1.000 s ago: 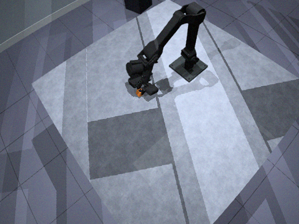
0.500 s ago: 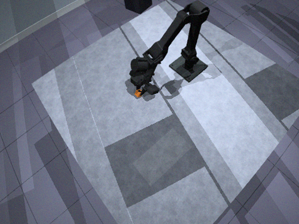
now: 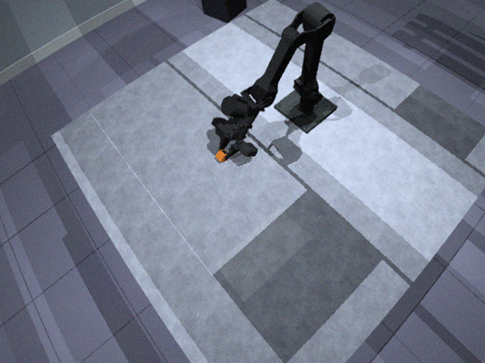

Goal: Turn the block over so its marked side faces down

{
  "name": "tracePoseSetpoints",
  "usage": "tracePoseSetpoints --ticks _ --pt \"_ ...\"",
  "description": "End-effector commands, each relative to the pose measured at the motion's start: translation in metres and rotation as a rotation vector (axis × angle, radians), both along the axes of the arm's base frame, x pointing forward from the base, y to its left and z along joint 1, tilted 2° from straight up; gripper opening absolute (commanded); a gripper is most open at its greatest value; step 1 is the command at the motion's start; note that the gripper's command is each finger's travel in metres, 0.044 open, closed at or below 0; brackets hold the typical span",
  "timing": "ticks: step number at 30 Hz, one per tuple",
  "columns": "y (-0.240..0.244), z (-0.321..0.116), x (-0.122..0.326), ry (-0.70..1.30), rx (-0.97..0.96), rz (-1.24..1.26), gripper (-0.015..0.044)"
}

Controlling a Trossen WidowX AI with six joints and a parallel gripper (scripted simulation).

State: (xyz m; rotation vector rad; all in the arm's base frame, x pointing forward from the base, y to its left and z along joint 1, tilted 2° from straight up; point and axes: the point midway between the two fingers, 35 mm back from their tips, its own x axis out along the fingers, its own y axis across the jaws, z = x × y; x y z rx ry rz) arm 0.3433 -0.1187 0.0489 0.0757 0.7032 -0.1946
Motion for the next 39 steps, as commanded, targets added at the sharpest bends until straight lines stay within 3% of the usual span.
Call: tracePoseSetpoints --ticks 1,13,32,39 --pt "0.002 -0.005 -0.003 -0.057 -0.005 0.001 0.0" --pt "0.007 -0.005 -0.015 -0.228 -0.044 0.006 0.0" --pt "0.007 -0.004 -0.016 -0.256 -0.049 0.006 0.0" --pt "0.007 -0.004 -0.016 -0.256 -0.049 0.006 0.0184"
